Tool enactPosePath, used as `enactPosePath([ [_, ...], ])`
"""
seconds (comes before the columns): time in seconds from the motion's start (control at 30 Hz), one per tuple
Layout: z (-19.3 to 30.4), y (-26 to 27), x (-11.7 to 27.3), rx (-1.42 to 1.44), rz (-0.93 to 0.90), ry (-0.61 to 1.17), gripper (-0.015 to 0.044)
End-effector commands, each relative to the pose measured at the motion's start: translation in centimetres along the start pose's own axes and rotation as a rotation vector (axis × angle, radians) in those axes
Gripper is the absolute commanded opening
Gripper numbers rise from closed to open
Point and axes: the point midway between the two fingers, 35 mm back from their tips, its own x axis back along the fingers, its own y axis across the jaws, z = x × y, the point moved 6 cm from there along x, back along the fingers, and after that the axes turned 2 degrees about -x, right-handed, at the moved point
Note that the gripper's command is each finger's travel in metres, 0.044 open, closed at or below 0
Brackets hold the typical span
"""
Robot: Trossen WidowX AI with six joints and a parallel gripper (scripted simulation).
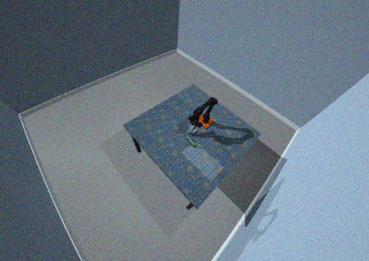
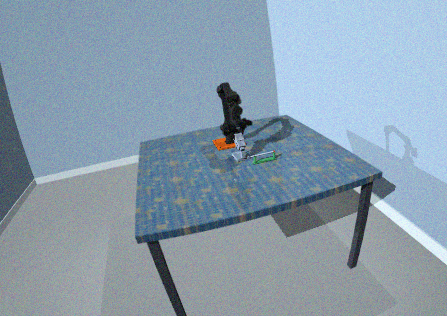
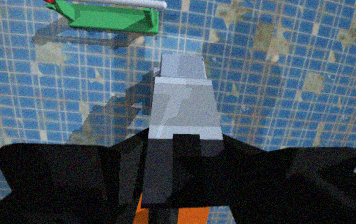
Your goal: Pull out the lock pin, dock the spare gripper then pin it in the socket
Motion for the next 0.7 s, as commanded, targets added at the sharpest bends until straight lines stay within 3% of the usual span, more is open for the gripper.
enactPosePath([
  [0.0, -0.03, 0.0, 0.03, 0.0, 0.0, -0.003, 0.0],
  [0.07, -0.03, 0.0, 0.03, 0.0, 0.0, -0.003, 0.0],
  [0.6, -0.03, 0.0, 0.03, 0.0, 0.0, -0.003, 0.042],
  [0.67, -0.03, 0.0, 0.03, 0.0, 0.0, -0.003, 0.044],
])
